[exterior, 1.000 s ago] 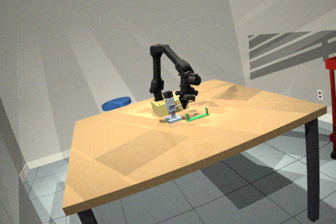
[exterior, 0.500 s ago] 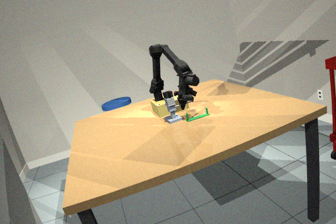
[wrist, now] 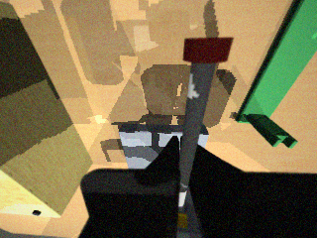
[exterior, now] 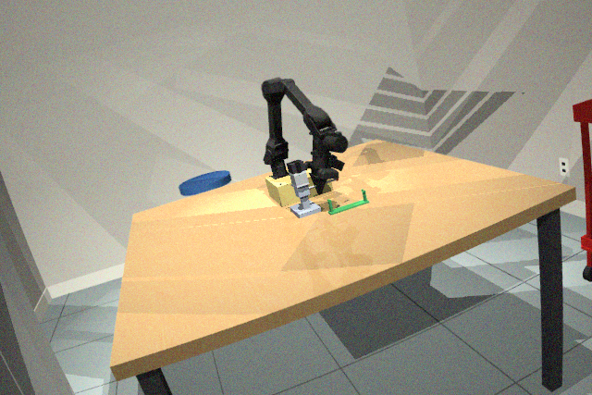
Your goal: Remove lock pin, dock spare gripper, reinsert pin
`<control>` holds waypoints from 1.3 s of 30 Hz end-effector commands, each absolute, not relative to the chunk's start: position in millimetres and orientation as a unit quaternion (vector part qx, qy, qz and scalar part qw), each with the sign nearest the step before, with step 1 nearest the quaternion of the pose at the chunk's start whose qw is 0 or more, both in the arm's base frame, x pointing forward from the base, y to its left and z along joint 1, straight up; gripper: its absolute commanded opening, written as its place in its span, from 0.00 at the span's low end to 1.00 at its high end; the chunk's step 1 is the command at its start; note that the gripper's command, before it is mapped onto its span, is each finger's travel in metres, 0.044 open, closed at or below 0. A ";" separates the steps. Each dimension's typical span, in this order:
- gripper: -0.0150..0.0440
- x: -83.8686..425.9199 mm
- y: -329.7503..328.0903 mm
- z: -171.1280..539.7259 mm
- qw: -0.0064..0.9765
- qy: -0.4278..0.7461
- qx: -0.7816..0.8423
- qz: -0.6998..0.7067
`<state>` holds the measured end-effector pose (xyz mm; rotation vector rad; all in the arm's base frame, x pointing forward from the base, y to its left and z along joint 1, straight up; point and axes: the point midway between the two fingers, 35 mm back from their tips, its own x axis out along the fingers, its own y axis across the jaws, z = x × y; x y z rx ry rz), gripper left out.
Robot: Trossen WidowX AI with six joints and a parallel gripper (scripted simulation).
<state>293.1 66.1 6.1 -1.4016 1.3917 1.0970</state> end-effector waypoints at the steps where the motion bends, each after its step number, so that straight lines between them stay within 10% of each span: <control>1: 0.25 293.8 63.3 6.6 0.427 0.556 -0.562 0.439; 23: 0.25 293.6 49.8 6.3 0.425 0.558 -0.560 0.441; 31: 0.59 293.2 51.4 6.0 0.425 0.559 -0.559 0.442; 39: 0.59 292.9 56.7 12.8 0.425 0.558 -0.558 0.442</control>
